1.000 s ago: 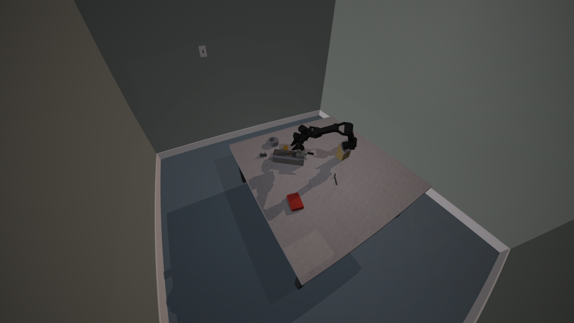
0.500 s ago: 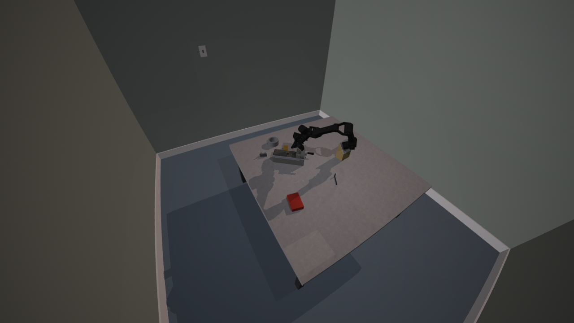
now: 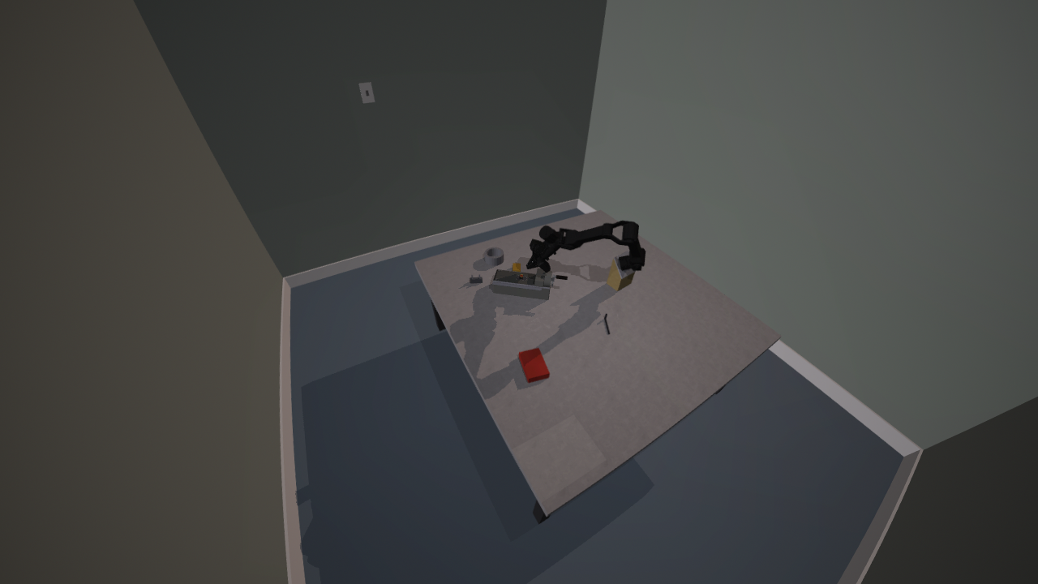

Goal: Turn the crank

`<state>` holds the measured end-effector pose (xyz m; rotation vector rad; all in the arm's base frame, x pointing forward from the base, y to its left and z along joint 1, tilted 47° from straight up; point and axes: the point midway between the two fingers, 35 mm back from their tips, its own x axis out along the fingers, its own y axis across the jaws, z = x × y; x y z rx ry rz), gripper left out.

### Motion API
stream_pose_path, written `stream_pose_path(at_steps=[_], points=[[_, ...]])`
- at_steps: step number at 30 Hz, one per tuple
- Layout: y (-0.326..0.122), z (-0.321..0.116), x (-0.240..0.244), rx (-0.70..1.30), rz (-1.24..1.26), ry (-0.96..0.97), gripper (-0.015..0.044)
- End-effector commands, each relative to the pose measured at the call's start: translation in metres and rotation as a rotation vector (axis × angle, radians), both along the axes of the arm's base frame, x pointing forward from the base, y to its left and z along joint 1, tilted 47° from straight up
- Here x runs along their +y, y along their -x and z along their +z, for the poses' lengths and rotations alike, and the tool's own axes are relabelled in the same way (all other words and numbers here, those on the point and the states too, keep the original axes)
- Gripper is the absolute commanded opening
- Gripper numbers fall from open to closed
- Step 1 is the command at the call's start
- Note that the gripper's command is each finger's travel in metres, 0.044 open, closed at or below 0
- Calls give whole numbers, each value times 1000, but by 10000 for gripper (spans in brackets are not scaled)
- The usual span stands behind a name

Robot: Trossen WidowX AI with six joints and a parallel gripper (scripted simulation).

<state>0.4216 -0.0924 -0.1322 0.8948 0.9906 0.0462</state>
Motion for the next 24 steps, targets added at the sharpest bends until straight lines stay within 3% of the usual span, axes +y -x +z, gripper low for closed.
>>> stream_pose_path(at_steps=[1, 13, 14, 24], points=[[0, 0, 0, 0, 0, 1, 131], [0, 0, 0, 0, 0, 1, 440], [0, 0, 0, 0, 0, 1, 440], [0, 0, 0, 0, 0, 1, 177]])
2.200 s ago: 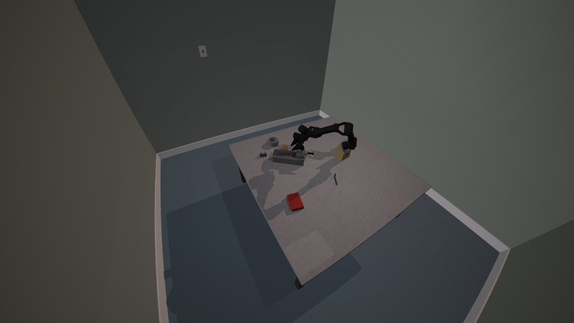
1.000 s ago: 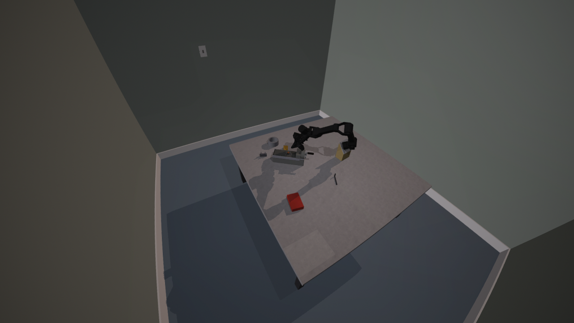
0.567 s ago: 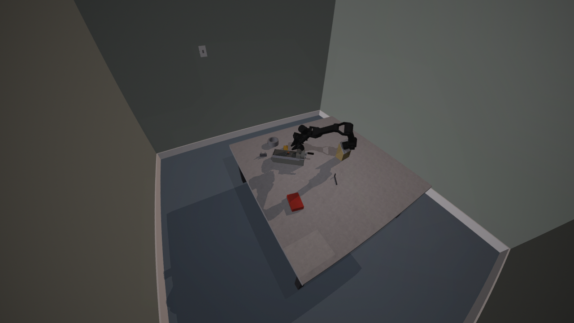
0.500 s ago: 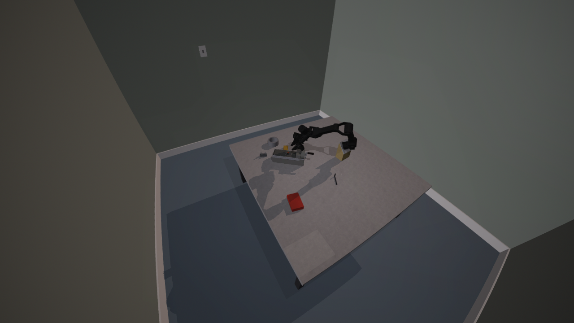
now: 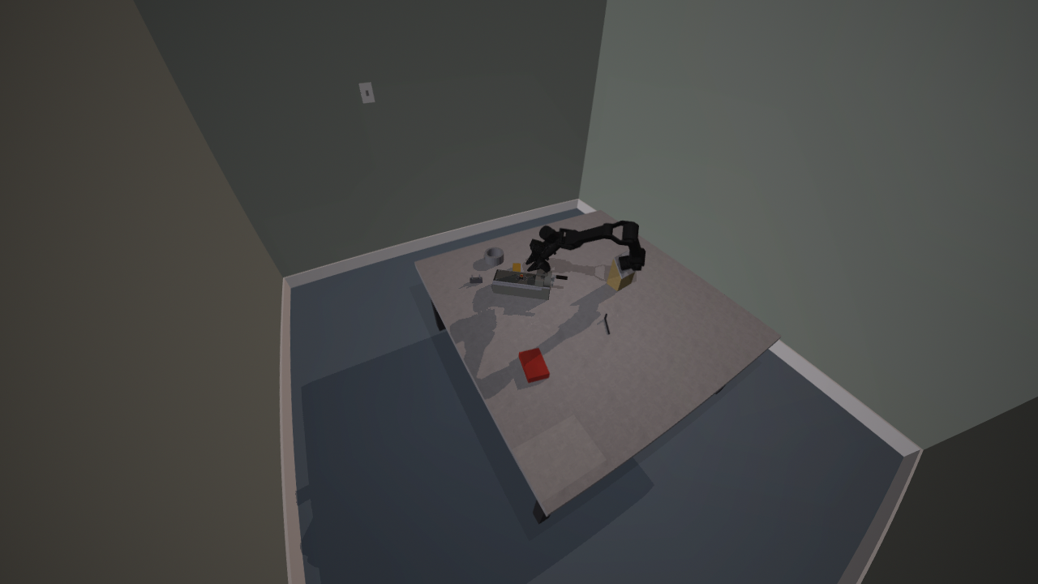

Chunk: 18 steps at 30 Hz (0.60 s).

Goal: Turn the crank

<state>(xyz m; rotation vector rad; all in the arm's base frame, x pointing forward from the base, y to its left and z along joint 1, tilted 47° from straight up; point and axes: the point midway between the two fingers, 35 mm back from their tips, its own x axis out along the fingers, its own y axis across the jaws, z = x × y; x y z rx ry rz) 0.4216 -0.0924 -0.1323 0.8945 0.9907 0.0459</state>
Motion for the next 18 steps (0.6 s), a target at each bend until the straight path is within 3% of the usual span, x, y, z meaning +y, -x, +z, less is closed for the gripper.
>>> stream_pose_path(at_steps=[1, 7, 18], points=[[0, 0, 0, 0, 0, 0, 151], [0, 0, 0, 0, 0, 0, 0], [0, 0, 0, 0, 0, -1, 0]])
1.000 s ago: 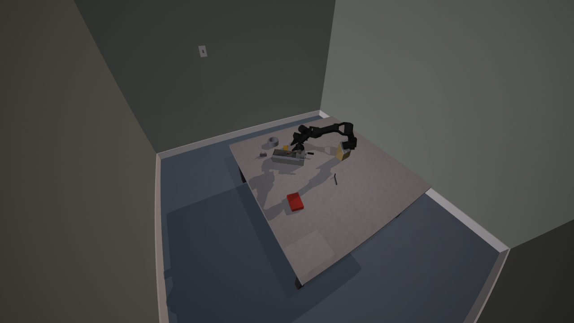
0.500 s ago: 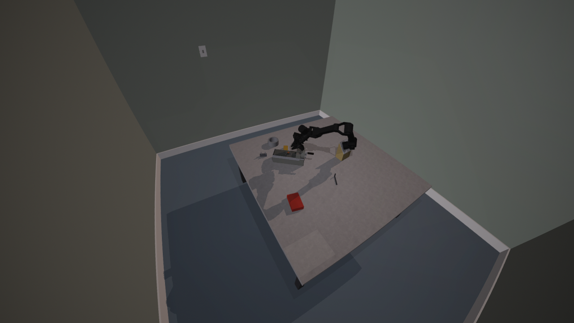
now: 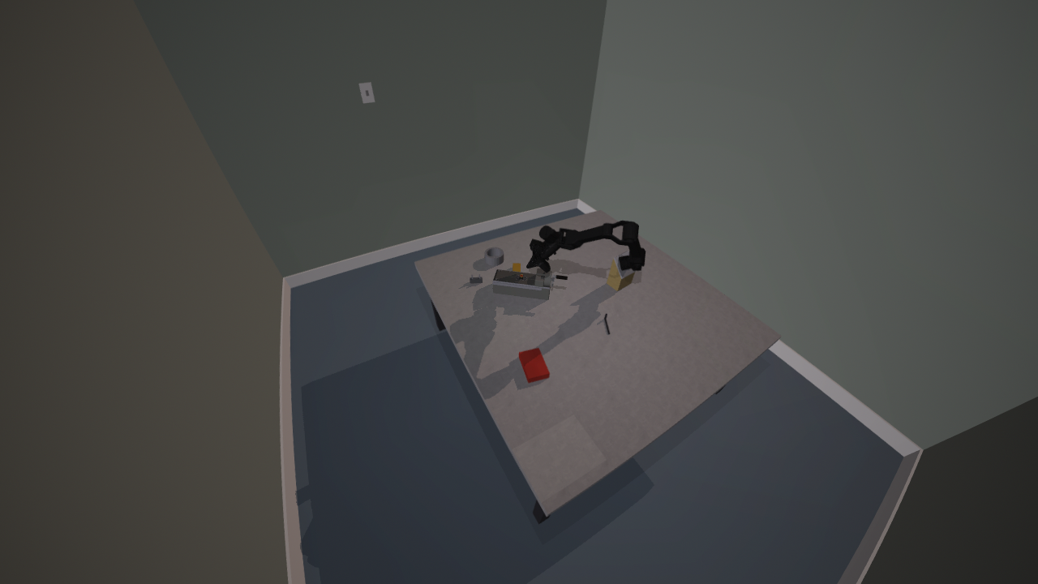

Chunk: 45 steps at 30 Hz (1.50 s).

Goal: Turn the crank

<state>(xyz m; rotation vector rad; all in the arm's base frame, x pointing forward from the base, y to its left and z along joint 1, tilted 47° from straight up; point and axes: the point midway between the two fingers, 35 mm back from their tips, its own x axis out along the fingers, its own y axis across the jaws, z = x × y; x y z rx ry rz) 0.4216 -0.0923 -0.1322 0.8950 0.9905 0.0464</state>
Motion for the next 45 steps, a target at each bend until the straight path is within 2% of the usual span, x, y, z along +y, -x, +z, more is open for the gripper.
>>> stream_pose_path(at_steps=[1, 7, 24, 30, 45], points=[[0, 0, 0, 0, 0, 0, 0], [0, 0, 0, 0, 0, 0, 0], [-3, 9, -11, 1, -1, 1, 440], [-8, 45, -47, 0, 0, 2, 440], [-8, 46, -48, 0, 0, 2, 440]])
